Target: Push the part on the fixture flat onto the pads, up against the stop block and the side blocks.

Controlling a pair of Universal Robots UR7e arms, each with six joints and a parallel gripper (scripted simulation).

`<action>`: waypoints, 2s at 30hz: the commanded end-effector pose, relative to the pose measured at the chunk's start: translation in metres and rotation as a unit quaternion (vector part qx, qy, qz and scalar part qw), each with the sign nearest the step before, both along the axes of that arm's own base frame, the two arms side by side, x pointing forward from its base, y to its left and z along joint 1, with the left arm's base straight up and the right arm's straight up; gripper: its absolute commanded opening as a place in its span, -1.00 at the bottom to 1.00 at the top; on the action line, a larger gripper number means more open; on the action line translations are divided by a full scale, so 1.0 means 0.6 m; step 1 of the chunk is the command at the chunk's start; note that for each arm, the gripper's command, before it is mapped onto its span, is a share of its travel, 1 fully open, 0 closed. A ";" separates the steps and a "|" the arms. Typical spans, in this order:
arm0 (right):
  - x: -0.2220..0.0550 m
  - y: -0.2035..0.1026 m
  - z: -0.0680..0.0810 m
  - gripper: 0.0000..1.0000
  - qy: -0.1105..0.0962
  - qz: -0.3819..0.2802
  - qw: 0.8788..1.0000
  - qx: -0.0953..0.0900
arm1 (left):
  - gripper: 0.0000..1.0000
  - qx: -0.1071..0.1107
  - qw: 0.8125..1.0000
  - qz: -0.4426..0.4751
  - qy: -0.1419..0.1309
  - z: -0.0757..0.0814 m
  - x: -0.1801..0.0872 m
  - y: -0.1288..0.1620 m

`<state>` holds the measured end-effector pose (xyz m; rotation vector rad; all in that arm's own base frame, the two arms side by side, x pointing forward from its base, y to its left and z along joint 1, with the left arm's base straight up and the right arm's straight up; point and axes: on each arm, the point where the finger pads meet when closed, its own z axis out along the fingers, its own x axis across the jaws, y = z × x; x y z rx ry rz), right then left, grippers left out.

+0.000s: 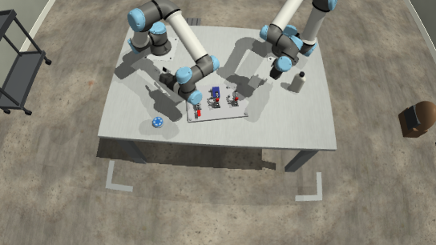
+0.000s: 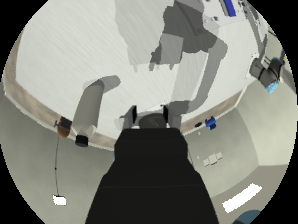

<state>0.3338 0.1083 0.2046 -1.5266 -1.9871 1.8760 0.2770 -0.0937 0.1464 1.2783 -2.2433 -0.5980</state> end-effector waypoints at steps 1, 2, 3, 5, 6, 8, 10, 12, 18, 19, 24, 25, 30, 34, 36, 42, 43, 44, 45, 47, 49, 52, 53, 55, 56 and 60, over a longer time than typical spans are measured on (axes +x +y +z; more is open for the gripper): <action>0.016 -0.061 -0.010 1.00 -0.019 -0.054 0.998 0.030 | 1.00 0.000 1.000 0.000 0.000 0.000 0.000 0.000; 0.018 -0.074 -0.012 1.00 -0.025 -0.067 0.997 0.036 | 1.00 0.000 1.000 0.000 0.000 0.000 0.000 0.000; 0.020 -0.089 -0.015 1.00 -0.030 -0.080 0.995 0.042 | 1.00 0.000 1.000 0.000 0.000 0.000 0.000 0.000; 0.024 -0.117 -0.019 1.00 -0.041 -0.105 0.992 0.055 | 1.00 0.000 1.000 0.000 0.000 0.000 0.000 0.000; 0.025 -0.132 -0.022 1.00 -0.047 -0.118 0.990 0.061 | 1.00 0.000 1.000 0.000 0.000 0.000 0.000 0.000; 0.027 -0.162 -0.026 1.00 -0.060 -0.145 0.985 0.073 | 1.00 0.000 1.000 0.000 0.000 0.000 0.000 0.000; 0.027 -0.162 -0.026 1.00 -0.060 -0.145 0.985 0.073 | 1.00 0.000 1.000 0.000 0.000 0.000 0.000 0.000; 0.027 -0.193 -0.031 1.00 -0.074 -0.171 0.979 0.085 | 1.00 0.000 1.000 0.000 0.000 0.000 0.000 0.000; 0.020 -0.287 -0.043 1.00 -0.122 -0.251 0.953 0.117 | 1.00 0.000 1.000 0.000 0.000 0.000 0.000 0.000; 0.017 -0.303 -0.045 1.00 -0.131 -0.264 0.948 0.121 | 1.00 0.000 1.000 0.000 0.000 0.000 0.000 0.000; 0.000 -0.382 -0.054 1.00 -0.177 -0.327 0.917 0.141 | 1.00 0.000 1.000 0.000 0.000 0.000 0.000 0.000; -0.005 -0.398 -0.056 1.00 -0.187 -0.340 0.911 0.144 | 1.00 0.000 1.000 0.000 0.000 0.000 0.000 0.000; -0.021 -0.445 -0.059 1.00 -0.216 -0.375 0.889 0.152 | 1.00 0.000 1.000 0.000 0.000 0.000 0.000 0.000; -0.048 -0.505 -0.063 1.00 -0.257 -0.418 0.857 0.158 | 1.00 0.000 1.000 0.000 0.000 0.000 0.000 0.000; -0.064 -0.534 -0.065 1.00 -0.278 -0.439 0.840 0.159 | 1.00 0.000 1.000 0.000 0.000 0.000 0.000 0.000; -0.118 -0.614 -0.067 1.00 -0.338 -0.492 0.787 0.157 | 1.00 0.000 1.000 0.000 0.000 0.000 0.000 0.000; -0.118 -0.614 -0.067 1.00 -0.338 -0.492 0.787 0.157 | 1.00 0.000 1.000 0.000 0.000 0.000 0.000 0.000; -0.118 -0.614 -0.067 1.00 -0.338 -0.492 0.787 0.157 | 1.00 0.000 1.000 0.000 0.000 0.000 0.000 0.000; -0.128 -0.626 -0.067 1.00 -0.348 -0.500 0.778 0.155 | 1.00 0.000 1.000 0.000 0.000 0.000 0.000 0.000; -0.148 -0.650 -0.067 1.00 -0.368 -0.515 0.760 0.152 | 1.00 0.000 1.000 0.000 0.000 0.000 0.000 0.000; -0.169 -0.672 -0.066 1.00 -0.387 -0.528 0.742 0.147 | 1.00 0.000 1.000 0.000 0.000 0.000 0.000 0.000; -0.202 -0.703 -0.064 1.00 -0.414 -0.546 0.715 0.139 | 1.00 0.000 1.000 0.000 0.000 0.000 0.000 0.000; -0.213 -0.712 -0.064 1.00 -0.423 -0.551 0.706 0.136 | 1.00 0.000 1.000 0.000 0.000 0.000 0.000 0.000; -0.235 -0.730 -0.062 1.00 -0.439 -0.561 0.689 0.129 | 1.00 0.000 1.000 0.000 0.000 0.000 0.000 0.000; -0.246 -0.738 -0.062 1.00 -0.447 -0.566 0.681 0.126 | 1.00 0.000 1.000 0.000 0.000 0.000 0.000 0.000; -0.279 -0.761 -0.059 1.00 -0.470 -0.578 0.657 0.114 | 1.00 0.000 1.000 0.000 0.000 0.000 0.000 0.000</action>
